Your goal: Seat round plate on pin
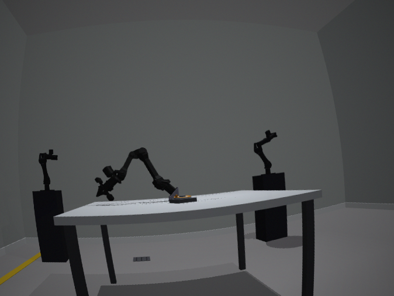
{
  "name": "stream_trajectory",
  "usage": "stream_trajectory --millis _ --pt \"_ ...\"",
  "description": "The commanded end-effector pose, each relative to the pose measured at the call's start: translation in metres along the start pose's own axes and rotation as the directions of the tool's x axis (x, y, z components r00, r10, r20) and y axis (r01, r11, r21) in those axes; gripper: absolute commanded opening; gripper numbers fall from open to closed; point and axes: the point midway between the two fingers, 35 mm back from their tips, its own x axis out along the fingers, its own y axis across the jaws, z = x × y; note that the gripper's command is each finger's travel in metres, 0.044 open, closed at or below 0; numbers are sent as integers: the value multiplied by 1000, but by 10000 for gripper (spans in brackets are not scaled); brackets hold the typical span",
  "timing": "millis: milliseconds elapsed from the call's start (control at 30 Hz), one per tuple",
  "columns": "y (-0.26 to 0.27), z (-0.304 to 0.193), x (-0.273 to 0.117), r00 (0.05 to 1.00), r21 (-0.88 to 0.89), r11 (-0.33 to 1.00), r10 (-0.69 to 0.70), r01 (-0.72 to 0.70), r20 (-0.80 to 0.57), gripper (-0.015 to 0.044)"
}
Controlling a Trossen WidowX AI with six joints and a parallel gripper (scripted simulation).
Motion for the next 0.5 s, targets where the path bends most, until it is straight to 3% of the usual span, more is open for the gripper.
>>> stream_trajectory --millis 0,133,267,367,467 --pt "-19 -52 -16 985 -130 988 -105 87 -134 0" --pt "-40 -92 -39 952 -280 951 -200 131 -233 0" --pt "-81 -151 -89 856 -545 829 -369 126 -363 0" --pt "-103 -171 -115 799 -656 749 -452 97 -397 0" --pt "-143 -200 -171 682 -821 571 -592 -20 -428 0"
